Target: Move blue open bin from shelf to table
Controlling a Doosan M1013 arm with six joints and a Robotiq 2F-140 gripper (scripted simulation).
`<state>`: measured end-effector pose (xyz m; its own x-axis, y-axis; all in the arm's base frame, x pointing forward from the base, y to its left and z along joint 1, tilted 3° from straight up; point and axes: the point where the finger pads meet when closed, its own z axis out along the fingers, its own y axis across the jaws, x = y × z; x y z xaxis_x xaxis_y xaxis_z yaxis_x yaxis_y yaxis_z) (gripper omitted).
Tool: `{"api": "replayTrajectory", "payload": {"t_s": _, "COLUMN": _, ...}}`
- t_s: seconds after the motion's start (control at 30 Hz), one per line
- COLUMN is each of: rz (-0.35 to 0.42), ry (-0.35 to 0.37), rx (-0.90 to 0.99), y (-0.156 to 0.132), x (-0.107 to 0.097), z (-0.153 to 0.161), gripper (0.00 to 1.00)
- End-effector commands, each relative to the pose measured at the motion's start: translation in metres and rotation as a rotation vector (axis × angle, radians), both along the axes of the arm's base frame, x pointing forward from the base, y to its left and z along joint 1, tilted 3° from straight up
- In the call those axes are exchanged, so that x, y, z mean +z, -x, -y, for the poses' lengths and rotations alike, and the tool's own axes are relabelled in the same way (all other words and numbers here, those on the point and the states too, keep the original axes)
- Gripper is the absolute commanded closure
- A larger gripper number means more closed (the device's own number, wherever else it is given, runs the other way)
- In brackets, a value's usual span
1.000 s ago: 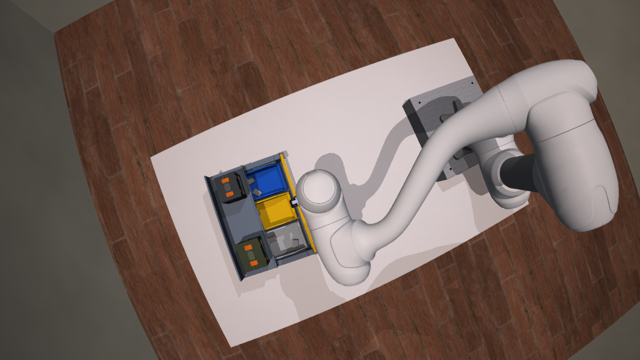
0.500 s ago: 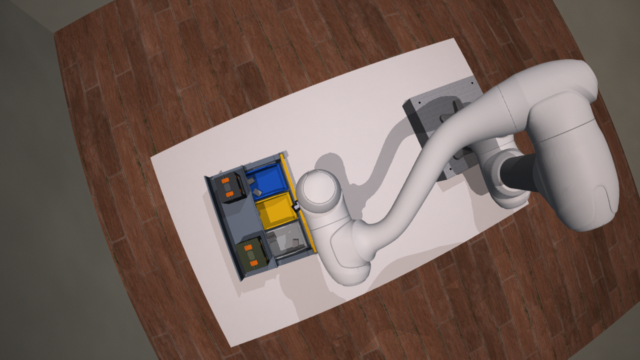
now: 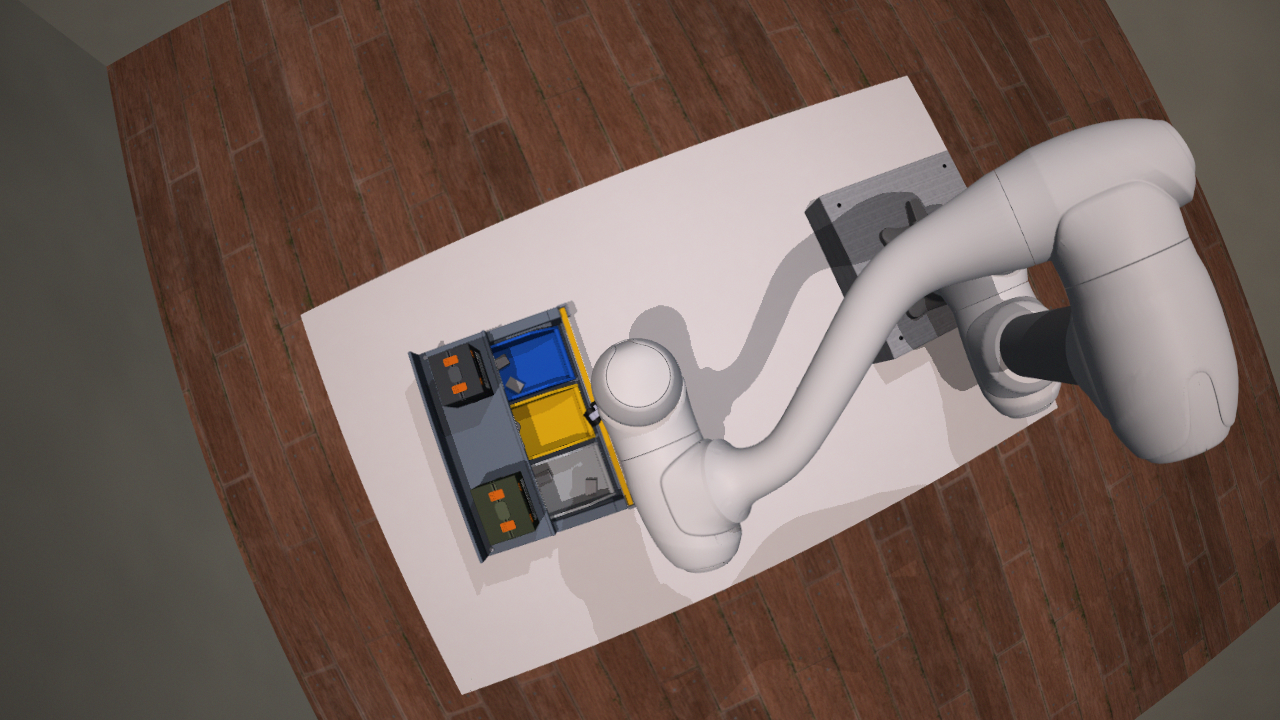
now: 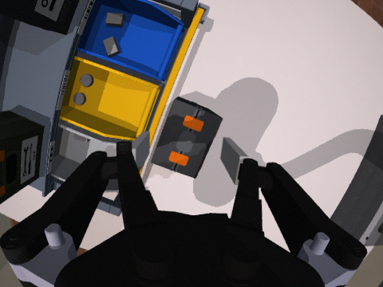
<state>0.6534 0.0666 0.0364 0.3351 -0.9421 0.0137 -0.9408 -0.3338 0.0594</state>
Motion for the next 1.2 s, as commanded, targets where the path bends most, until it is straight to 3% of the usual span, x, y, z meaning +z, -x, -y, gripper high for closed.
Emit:
{"api": "replayTrajectory", "payload": {"t_s": 0.0, "rz": 0.0, "ry": 0.0, "rx": 0.0, "y": 0.0, "x": 0.0001, "z": 0.0, "gripper": 0.43}}
{"api": "replayTrajectory", "payload": {"t_s": 0.27, "rz": 0.0, "ry": 0.0, "rx": 0.0, "y": 0.0, "x": 0.0001, "z": 0.0, "gripper": 0.43}}
{"api": "replayTrajectory", "payload": {"t_s": 0.43, "rz": 0.009, "ry": 0.013, "rx": -0.259, "y": 0.0, "x": -0.0004, "z": 0.0, "gripper": 0.43}}
{"api": "replayTrajectory", "payload": {"t_s": 0.83, "rz": 0.009, "ry": 0.013, "rx": -0.259, "y": 0.0, "x": -0.0004, "z": 0.0, "gripper": 0.43}}
{"api": "replayTrajectory", "payload": {"t_s": 1.0, "rz": 0.017, "ry": 0.026, "rx": -0.519, "y": 0.0, "x": -0.0003, "z": 0.0, "gripper": 0.43}}
{"api": "replayTrajectory", "payload": {"t_s": 1.17, "rz": 0.017, "ry": 0.026, "rx": -0.519, "y": 0.0, "x": -0.0003, "z": 0.0, "gripper": 0.43}}
